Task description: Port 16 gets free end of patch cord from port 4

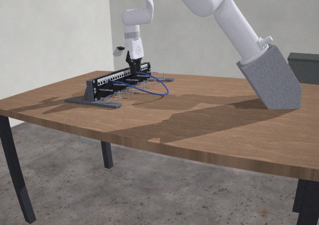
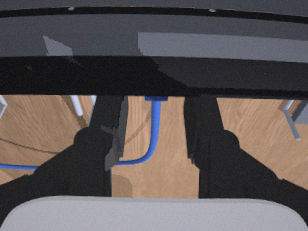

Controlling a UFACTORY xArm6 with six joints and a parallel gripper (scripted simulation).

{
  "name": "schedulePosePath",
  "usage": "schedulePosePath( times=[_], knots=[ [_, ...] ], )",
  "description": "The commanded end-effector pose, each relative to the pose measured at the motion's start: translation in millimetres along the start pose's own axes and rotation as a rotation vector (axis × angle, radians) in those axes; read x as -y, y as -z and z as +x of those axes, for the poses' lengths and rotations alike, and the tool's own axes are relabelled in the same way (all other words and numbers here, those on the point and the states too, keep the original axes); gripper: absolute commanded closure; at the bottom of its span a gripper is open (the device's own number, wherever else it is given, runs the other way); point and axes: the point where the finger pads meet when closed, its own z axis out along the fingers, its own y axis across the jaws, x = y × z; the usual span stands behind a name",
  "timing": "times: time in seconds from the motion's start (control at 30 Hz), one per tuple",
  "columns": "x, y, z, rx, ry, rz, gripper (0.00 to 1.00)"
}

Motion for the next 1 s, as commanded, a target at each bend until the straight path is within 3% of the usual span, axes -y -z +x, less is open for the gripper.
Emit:
schedulePosePath(
  times=[0.0,0.43,0.97],
  knots=[
    [-0.2,1.5,1.5,-0.004,0.001,-0.001,0.62],
    [-0.2,7.2,1.4,-0.004,0.001,-0.001,0.62],
    [-0.2,45.7,0.1,-0.004,0.001,-0.001,0.62]
  ],
)
